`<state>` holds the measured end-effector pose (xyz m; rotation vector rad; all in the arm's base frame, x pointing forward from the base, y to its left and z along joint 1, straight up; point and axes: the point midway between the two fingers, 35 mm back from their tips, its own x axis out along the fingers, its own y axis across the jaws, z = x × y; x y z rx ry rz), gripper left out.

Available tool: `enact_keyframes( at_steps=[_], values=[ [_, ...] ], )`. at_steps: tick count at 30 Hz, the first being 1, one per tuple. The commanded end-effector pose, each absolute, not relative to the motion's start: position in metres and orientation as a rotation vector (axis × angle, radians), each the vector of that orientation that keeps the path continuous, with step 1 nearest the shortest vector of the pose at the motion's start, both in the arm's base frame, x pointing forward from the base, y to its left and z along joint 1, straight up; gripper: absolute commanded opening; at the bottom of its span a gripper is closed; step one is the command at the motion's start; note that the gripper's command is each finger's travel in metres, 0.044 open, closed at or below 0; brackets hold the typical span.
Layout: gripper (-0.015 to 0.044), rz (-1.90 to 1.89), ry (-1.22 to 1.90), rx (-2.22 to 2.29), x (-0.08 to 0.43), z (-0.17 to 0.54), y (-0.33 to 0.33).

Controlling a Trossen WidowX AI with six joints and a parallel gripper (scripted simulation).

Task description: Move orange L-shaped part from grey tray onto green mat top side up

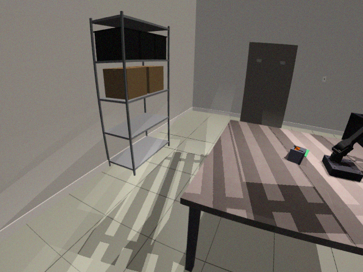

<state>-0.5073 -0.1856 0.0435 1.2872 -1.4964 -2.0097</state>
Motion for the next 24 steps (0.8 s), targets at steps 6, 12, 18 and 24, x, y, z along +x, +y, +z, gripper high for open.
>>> enact_keyframes(
  at_steps=[6,12,18,24],
  values=[
    [0.0242,-1.978,-1.334,1.366,-0.476,0.046,-0.242],
    [0.018,-1.905,-1.093,1.456,-0.411,0.053,-0.325],
    [0.018,-1.829,-0.832,1.527,-0.327,0.059,-0.391],
    [0.018,-1.754,-0.631,1.542,-0.248,0.066,-0.432]
  ],
)
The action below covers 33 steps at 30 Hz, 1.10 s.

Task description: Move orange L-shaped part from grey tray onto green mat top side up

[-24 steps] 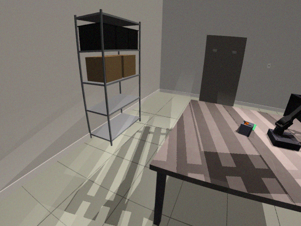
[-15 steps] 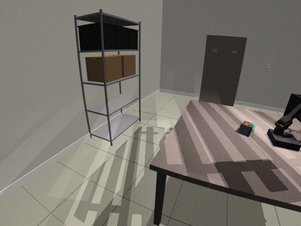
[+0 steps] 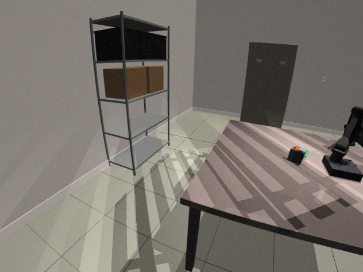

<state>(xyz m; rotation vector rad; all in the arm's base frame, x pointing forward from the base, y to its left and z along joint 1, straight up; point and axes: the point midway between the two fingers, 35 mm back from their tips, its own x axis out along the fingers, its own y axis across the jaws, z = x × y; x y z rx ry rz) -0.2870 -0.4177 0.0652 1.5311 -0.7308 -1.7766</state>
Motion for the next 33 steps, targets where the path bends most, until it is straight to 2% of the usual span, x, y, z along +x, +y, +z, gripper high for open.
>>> enact_keyframes(
  at_steps=[1,9,17,27,31,33],
  values=[
    [0.018,-1.74,-0.596,1.549,-0.235,0.067,-0.437],
    [0.018,-1.597,-0.297,1.614,-0.1,0.074,-0.461],
    [0.018,-1.44,0.094,1.532,0.038,0.08,-0.447],
    [0.018,-1.174,0.553,1.369,0.192,0.091,-0.365],
    [0.018,-1.063,0.732,1.279,0.24,0.096,-0.314],
    [0.018,-1.008,0.79,1.2,0.247,0.096,-0.3]
  ],
)
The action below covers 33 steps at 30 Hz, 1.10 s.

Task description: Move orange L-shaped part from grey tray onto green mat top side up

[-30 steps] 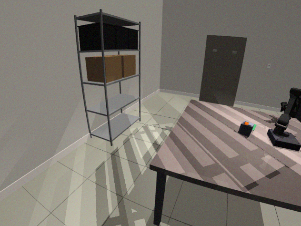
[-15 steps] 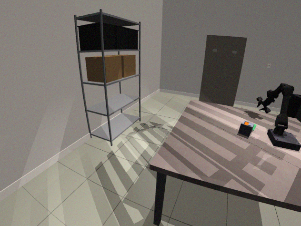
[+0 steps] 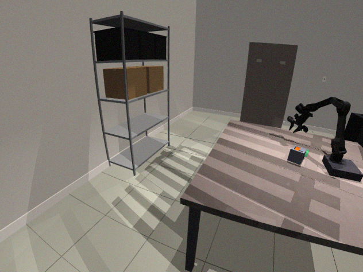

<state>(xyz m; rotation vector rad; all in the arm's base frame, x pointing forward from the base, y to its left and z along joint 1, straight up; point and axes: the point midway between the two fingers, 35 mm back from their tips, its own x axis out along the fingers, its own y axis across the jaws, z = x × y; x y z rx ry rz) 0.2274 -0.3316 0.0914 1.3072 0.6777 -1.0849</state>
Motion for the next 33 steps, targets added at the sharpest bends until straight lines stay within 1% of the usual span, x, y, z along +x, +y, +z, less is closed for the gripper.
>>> enact_keyframes(
  at_steps=[1,6,10,15,20,22,28,33],
  values=[
    [0.018,-0.989,0.819,1.182,0.254,0.097,-0.29],
    [0.018,-0.83,1.019,1.028,0.291,0.104,-0.217],
    [0.018,-0.705,1.18,0.878,0.307,0.111,-0.151],
    [0.018,-0.551,1.347,0.658,0.307,0.121,-0.076],
    [0.018,-0.415,1.48,0.445,0.29,0.131,-0.013],
    [0.018,-0.381,1.509,0.388,0.284,0.134,0.001],
    [0.018,-0.377,1.513,0.38,0.283,0.135,0.003],
    [0.018,-0.377,1.513,0.381,0.286,0.103,0.003]
  ],
)
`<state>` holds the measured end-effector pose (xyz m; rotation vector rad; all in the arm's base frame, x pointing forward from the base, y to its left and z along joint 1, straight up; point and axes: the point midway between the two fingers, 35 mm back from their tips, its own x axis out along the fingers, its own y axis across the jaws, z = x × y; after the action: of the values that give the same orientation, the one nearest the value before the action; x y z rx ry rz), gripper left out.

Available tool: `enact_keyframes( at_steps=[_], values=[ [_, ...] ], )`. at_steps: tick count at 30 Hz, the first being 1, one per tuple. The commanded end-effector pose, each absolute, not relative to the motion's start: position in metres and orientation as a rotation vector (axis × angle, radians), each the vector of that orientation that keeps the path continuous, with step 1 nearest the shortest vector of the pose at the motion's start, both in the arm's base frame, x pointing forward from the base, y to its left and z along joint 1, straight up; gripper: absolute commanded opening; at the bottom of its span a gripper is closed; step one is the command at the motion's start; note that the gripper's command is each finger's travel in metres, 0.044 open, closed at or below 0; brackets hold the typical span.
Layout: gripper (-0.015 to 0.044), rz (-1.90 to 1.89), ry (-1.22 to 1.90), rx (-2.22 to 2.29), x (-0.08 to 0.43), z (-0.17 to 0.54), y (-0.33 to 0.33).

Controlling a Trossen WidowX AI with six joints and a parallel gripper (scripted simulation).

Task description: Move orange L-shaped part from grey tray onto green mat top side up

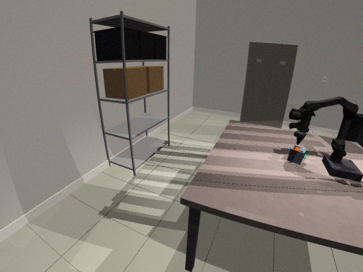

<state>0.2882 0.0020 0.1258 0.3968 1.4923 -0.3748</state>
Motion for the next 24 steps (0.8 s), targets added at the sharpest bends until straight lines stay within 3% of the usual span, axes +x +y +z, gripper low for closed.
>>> enact_keyframes(
  at_steps=[1,5,24],
  values=[
    [0.018,-0.377,1.513,0.38,0.287,0.093,0.003],
    [0.018,-0.377,1.513,0.38,0.285,0.06,0.002],
    [0.018,-0.377,1.513,0.38,0.286,0.043,0.002]
  ],
)
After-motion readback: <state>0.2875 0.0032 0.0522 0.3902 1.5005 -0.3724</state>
